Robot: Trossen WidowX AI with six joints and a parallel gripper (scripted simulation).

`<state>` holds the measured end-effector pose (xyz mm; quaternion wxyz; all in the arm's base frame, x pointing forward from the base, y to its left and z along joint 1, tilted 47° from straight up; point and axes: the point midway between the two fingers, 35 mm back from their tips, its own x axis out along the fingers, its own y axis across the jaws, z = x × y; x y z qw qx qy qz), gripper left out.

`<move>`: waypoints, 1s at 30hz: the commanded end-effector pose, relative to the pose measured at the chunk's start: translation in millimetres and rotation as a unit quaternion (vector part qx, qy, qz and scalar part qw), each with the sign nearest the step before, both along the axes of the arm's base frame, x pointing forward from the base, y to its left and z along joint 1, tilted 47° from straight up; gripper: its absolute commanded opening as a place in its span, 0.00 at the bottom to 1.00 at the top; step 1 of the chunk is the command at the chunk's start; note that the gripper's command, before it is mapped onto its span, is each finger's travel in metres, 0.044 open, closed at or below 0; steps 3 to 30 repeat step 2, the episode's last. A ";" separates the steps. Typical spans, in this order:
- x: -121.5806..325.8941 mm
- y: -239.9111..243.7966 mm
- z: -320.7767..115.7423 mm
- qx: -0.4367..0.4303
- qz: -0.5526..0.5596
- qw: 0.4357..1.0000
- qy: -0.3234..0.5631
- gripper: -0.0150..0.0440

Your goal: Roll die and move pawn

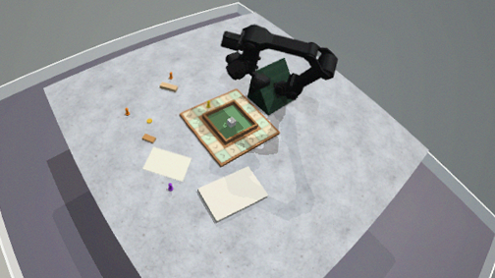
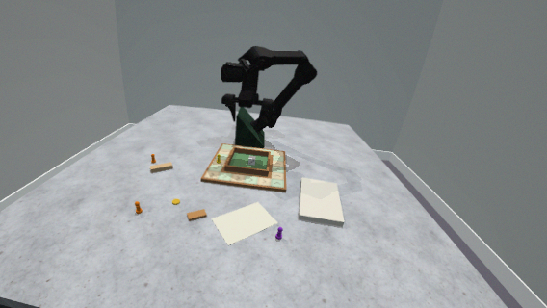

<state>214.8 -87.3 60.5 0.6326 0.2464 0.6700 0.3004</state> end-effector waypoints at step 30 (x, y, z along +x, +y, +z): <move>1.1 -0.1 -1.1 0.003 -0.003 1.000 0.002 1.00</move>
